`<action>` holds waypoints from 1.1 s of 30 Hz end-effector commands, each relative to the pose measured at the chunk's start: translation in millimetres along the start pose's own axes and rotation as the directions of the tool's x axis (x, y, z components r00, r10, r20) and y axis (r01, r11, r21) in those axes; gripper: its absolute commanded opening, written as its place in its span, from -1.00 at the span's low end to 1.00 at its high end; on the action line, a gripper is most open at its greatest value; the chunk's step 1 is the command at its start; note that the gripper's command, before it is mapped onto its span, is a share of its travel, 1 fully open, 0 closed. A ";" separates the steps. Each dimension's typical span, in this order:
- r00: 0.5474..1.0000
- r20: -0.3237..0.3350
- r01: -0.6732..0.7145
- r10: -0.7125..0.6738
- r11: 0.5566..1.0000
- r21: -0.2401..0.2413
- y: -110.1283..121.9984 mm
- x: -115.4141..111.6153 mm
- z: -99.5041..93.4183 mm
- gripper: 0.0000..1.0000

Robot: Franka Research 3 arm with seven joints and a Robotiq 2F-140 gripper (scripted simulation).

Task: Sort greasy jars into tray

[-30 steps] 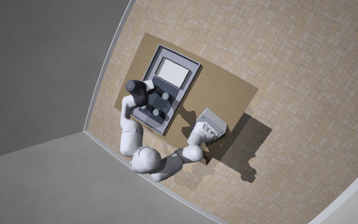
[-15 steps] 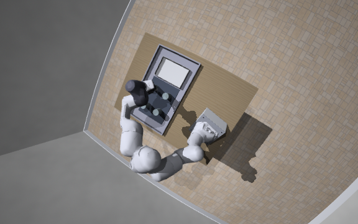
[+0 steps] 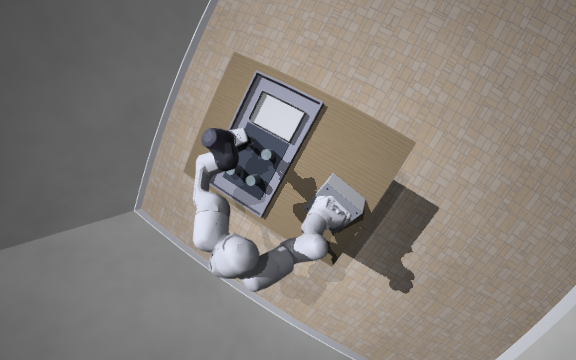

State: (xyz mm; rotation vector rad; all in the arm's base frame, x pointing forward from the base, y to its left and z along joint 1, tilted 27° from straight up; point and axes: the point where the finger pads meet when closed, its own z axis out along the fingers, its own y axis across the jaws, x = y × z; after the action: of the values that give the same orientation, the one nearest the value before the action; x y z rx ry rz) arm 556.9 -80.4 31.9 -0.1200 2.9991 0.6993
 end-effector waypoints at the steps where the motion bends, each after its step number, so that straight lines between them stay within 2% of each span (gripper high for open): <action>1: 1.000 -0.006 -0.002 0.001 1.000 -0.002 2.0 0.0 1.7 -1.00; 33: 1.000 -0.006 -0.002 0.001 1.000 -0.002 2.0 -3.7 1.7 -1.00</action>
State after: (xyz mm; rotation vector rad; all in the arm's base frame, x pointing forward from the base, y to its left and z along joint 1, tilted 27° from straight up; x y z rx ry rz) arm 561.2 -79.5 32.4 -0.1202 2.9978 0.7002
